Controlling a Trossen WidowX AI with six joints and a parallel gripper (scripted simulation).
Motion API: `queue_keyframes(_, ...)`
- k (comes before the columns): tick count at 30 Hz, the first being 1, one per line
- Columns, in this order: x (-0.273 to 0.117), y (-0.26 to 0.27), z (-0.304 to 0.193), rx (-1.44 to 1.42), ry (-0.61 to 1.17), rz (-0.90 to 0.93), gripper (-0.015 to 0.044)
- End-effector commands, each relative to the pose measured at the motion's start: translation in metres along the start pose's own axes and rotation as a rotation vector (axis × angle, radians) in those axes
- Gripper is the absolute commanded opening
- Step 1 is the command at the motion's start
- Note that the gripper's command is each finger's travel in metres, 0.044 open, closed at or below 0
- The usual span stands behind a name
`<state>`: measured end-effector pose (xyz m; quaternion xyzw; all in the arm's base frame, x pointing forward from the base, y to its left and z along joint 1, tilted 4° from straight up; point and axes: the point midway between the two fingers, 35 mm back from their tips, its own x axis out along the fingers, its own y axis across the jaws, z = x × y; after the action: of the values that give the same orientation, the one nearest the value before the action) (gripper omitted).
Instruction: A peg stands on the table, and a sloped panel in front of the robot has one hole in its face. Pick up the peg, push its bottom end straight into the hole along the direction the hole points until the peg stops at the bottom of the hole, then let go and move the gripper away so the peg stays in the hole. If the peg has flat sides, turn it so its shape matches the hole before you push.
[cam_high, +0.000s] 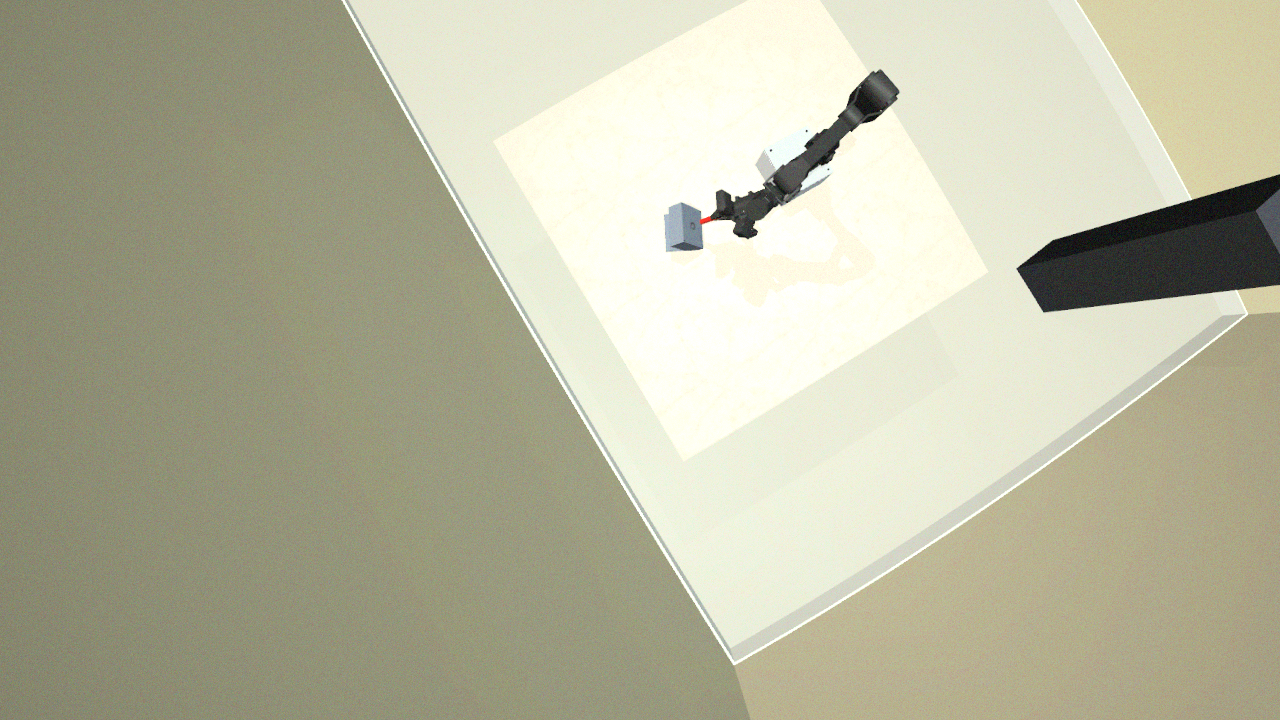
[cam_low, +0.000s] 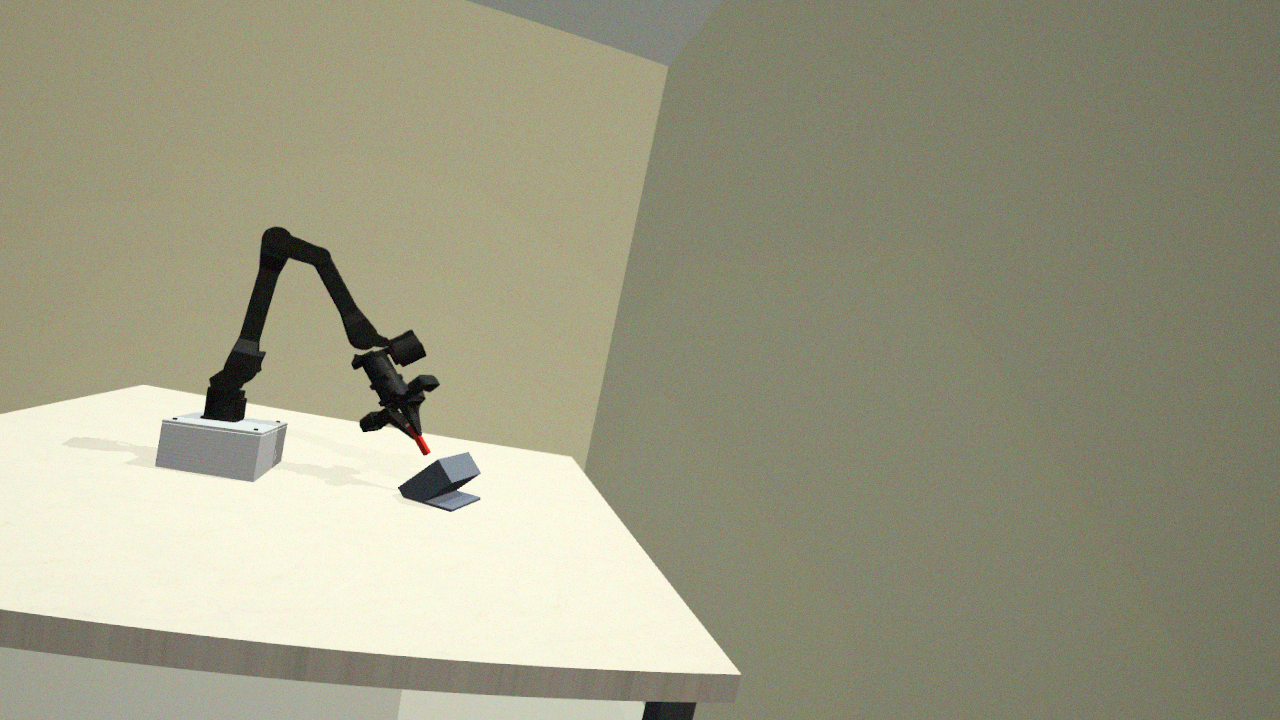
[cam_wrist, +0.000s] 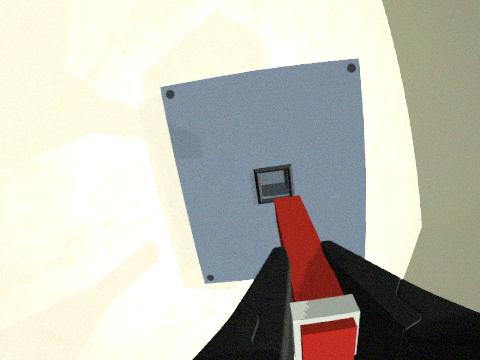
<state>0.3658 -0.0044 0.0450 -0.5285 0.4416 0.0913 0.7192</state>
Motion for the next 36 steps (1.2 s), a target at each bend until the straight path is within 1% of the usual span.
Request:
queue_keyframes(1,0.004,0.003,0.0,-0.01,-0.003,0.001,0.0)
queue_keyframes(22,0.028,0.003,0.0,-0.011,-0.004,-0.001,0.0)
queue_keyframes(36,0.024,0.003,0.0,-0.005,-0.001,-0.003,0.0)
